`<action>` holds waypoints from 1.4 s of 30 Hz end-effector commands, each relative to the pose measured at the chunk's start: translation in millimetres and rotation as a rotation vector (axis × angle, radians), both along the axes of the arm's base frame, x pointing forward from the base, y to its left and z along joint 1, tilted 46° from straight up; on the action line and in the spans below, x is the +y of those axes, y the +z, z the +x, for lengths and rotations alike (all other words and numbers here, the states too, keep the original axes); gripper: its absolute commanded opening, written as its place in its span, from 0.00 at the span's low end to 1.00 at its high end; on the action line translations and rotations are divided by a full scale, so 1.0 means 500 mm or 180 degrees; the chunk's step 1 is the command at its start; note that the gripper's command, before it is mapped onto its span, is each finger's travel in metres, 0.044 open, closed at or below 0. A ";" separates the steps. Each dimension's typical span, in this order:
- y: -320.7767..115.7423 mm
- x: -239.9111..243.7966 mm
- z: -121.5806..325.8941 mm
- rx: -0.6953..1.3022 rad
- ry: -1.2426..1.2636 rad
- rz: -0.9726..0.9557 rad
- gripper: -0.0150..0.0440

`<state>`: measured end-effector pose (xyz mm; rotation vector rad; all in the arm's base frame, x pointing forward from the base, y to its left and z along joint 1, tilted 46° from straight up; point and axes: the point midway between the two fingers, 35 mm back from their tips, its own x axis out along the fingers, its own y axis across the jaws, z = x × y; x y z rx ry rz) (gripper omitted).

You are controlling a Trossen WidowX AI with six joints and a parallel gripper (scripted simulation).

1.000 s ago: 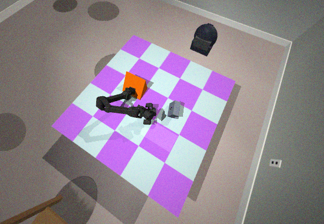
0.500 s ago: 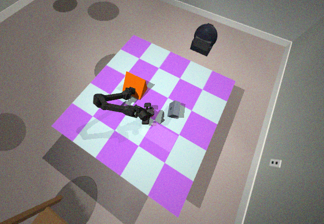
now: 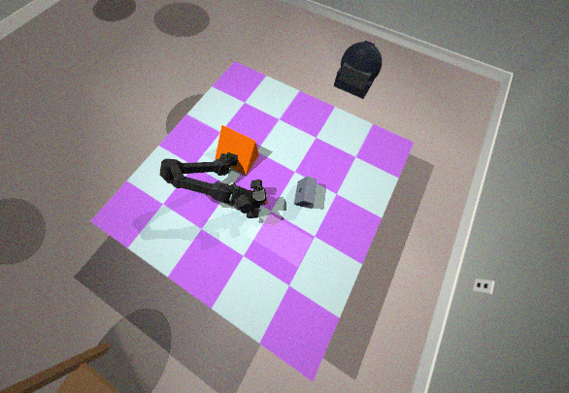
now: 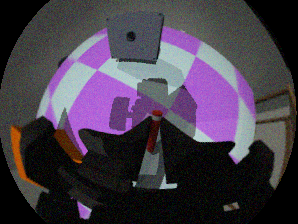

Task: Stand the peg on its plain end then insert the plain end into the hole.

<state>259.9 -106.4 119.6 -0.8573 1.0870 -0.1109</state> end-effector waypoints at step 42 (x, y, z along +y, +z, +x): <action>0.030 0.002 -0.053 -0.0859 0.0836 0.0372 0.34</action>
